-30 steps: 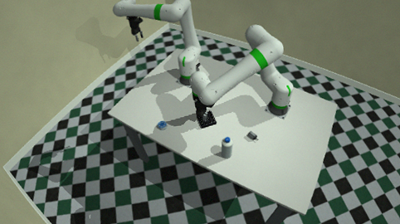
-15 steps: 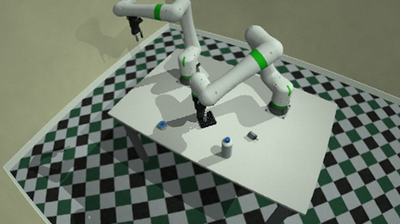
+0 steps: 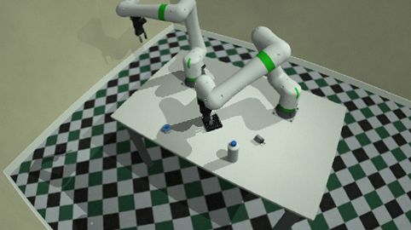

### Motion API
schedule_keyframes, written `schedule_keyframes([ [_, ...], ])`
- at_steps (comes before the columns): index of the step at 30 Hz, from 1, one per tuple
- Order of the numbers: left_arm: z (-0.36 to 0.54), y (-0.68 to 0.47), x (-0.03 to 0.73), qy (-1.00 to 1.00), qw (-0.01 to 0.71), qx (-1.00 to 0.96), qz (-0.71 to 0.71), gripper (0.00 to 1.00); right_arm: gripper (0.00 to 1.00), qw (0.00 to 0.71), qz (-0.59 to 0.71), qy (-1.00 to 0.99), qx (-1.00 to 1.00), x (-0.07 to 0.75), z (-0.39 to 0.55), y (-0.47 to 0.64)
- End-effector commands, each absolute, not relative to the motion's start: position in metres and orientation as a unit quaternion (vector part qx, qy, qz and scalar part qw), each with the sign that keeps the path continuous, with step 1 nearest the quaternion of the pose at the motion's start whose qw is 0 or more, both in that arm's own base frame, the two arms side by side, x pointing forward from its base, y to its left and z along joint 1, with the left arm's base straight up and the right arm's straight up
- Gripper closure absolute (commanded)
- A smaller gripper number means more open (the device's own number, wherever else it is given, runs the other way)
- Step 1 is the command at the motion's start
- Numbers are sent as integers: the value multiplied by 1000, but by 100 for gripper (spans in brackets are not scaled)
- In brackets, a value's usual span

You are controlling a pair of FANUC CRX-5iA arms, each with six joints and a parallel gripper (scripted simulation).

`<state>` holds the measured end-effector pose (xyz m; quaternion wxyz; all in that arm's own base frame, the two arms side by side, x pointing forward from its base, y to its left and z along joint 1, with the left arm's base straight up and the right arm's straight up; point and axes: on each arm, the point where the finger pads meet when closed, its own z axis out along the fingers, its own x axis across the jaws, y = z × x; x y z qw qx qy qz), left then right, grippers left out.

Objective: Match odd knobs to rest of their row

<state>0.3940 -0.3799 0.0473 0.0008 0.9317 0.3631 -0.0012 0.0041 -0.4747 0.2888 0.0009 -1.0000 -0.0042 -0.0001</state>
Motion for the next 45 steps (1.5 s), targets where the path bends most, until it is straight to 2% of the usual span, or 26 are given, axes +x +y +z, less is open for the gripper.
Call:
schedule_keyframes([
  [1, 48, -380, 394, 399, 1, 917, 0, 70, 0, 0, 0, -4, -1000, 4, 290, -475],
  [38, 48, -380, 394, 472, 1, 881, 0, 70, 0, 0, 0, -4, -1000, 4, 290, -475],
  [39, 48, -380, 394, 472, 1, 881, 0, 54, 0, 0, 0, -4, -1000, 4, 290, -475],
  [45, 48, -380, 394, 472, 1, 881, 0, 54, 0, 0, 0, -4, -1000, 4, 290, -475],
])
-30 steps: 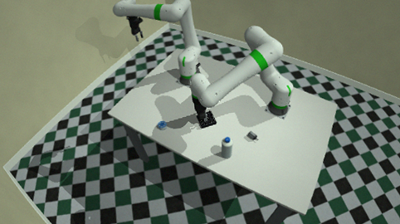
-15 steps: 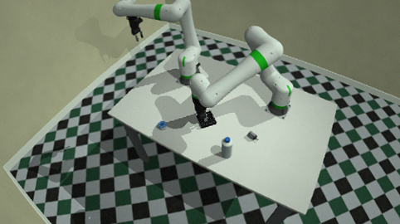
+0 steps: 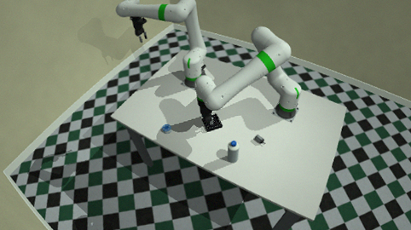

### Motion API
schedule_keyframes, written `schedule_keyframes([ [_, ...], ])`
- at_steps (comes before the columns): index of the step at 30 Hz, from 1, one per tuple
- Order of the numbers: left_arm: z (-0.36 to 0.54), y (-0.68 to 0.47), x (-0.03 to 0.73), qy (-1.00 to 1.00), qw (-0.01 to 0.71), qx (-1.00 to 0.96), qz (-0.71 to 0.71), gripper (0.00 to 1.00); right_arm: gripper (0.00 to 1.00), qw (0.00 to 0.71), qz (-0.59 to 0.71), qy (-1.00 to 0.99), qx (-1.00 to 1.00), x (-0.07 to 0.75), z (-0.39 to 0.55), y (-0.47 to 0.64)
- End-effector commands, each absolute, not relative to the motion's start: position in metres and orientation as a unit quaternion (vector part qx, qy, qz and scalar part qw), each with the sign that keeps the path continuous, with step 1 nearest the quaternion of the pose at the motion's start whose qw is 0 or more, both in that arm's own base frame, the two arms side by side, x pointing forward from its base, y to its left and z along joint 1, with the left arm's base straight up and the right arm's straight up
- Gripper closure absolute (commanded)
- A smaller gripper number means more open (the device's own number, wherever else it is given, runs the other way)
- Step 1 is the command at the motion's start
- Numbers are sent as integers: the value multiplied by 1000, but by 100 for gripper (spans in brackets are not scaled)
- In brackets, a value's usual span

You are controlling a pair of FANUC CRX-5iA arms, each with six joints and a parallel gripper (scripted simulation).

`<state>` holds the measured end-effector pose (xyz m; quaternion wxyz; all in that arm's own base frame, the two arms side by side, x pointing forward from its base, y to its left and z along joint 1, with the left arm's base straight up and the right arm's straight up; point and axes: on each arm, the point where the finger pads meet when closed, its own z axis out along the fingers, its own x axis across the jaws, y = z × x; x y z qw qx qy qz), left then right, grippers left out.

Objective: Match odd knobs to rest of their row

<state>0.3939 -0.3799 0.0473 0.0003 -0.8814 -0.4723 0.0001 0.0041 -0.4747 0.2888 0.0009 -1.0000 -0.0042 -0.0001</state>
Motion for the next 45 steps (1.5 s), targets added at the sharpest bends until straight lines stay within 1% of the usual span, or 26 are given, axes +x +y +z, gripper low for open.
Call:
schedule_keyframes([
  [1, 48, -380, 394, -472, -1, -881, 0, 54, 0, 0, 0, -4, -1000, 4, 290, -475],
  [12, 49, -380, 394, -472, -1, -881, 0, 54, 0, 0, 0, -4, -1000, 4, 290, -475],
  [22, 84, -380, 394, -472, -1, -881, 0, 54, 0, 0, 0, -4, -1000, 4, 290, -475],
  [32, 86, -380, 394, -470, -1, -882, 0, 54, 0, 0, 0, -4, -1000, 4, 290, -475],
  [42, 90, -376, 393, -334, -1, -943, 0, 54, 0, 0, 0, -4, -1000, 4, 290, -475],
  [44, 90, -376, 393, -334, -1, -943, 0, 54, 0, 0, 0, -4, -1000, 4, 290, -475],
  [45, 91, -375, 393, -295, -1, -955, 0, 54, 0, 0, 0, -4, -1000, 4, 290, -475],
])
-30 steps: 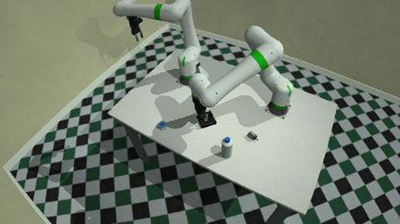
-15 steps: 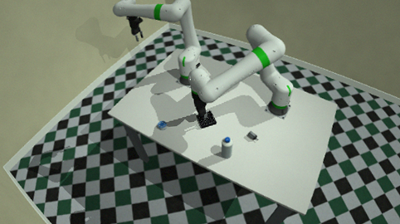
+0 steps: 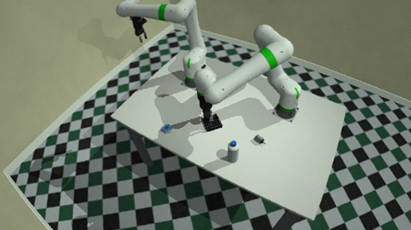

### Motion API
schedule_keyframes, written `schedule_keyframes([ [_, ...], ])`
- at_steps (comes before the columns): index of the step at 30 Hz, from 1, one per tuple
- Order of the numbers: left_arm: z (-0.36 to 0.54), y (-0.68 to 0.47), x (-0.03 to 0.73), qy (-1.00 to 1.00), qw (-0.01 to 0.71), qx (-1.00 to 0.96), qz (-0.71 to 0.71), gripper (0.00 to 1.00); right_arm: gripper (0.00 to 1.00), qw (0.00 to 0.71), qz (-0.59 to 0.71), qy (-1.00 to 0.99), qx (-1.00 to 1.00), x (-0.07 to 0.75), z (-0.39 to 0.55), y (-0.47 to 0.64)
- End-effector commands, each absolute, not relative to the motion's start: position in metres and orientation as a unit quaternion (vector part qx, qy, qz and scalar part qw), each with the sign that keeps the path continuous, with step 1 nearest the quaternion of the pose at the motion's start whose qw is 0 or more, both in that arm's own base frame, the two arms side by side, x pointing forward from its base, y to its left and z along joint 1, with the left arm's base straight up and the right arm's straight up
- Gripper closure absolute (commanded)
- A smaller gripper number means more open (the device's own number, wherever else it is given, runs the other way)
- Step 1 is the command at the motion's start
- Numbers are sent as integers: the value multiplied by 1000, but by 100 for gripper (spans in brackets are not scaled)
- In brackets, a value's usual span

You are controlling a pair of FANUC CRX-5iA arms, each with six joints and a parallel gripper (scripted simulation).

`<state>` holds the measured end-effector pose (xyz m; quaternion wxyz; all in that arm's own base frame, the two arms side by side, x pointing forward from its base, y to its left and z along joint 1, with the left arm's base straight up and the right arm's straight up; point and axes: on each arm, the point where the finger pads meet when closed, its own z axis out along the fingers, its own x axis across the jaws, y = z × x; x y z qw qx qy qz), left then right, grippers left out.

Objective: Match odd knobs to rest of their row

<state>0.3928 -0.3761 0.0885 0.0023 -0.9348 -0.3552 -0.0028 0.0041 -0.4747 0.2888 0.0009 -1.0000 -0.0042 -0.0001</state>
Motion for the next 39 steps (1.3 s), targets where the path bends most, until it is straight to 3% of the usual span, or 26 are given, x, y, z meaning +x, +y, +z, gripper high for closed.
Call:
schedule_keyframes([
  [1, 91, -374, 393, -281, -1, -960, 0, 54, 0, 0, 0, -4, -1000, 4, 290, -475],
  [39, 103, -376, 395, 255, 0, -967, -1, 54, 0, 0, 0, -4, -1000, 4, 290, -475],
])
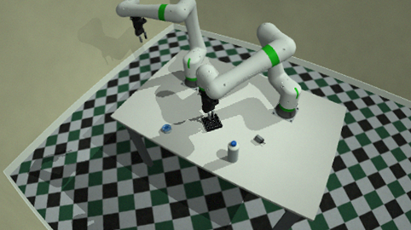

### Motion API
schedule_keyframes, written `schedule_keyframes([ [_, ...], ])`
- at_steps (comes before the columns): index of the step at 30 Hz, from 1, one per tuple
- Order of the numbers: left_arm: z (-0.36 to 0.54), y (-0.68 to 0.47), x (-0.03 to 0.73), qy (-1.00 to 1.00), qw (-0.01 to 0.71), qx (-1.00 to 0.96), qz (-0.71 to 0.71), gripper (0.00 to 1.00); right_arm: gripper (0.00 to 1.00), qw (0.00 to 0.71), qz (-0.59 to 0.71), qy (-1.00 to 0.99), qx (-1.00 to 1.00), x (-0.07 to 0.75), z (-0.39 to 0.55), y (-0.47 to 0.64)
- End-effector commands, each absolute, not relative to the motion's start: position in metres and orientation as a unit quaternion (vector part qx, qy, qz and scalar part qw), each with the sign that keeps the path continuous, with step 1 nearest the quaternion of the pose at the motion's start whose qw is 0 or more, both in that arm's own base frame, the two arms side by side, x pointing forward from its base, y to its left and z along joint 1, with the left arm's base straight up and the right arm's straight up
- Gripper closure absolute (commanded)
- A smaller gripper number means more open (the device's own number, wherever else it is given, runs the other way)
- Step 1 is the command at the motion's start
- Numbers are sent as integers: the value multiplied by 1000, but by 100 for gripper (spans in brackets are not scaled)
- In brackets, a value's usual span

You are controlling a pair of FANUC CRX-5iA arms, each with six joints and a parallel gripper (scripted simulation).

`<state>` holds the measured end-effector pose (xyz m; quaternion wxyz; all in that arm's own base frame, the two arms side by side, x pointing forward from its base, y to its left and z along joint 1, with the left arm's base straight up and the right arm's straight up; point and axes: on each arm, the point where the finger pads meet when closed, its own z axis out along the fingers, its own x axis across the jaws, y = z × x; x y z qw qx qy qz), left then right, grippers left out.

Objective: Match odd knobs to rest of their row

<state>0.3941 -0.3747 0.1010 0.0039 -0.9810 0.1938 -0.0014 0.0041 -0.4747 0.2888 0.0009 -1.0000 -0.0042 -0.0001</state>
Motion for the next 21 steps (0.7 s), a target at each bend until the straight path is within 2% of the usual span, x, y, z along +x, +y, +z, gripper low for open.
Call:
schedule_keyframes([
  [1, 104, -377, 395, 270, 0, -963, -1, 54, 0, 0, 0, -4, -1000, 4, 290, -475],
  [9, 106, -381, 394, 377, 0, -926, -1, 54, 0, 0, 0, -4, -1000, 4, 290, -475],
  [21, 106, -381, 394, 386, 0, -922, -1, 54, 0, 0, 0, -4, -1000, 4, 290, -475],
])
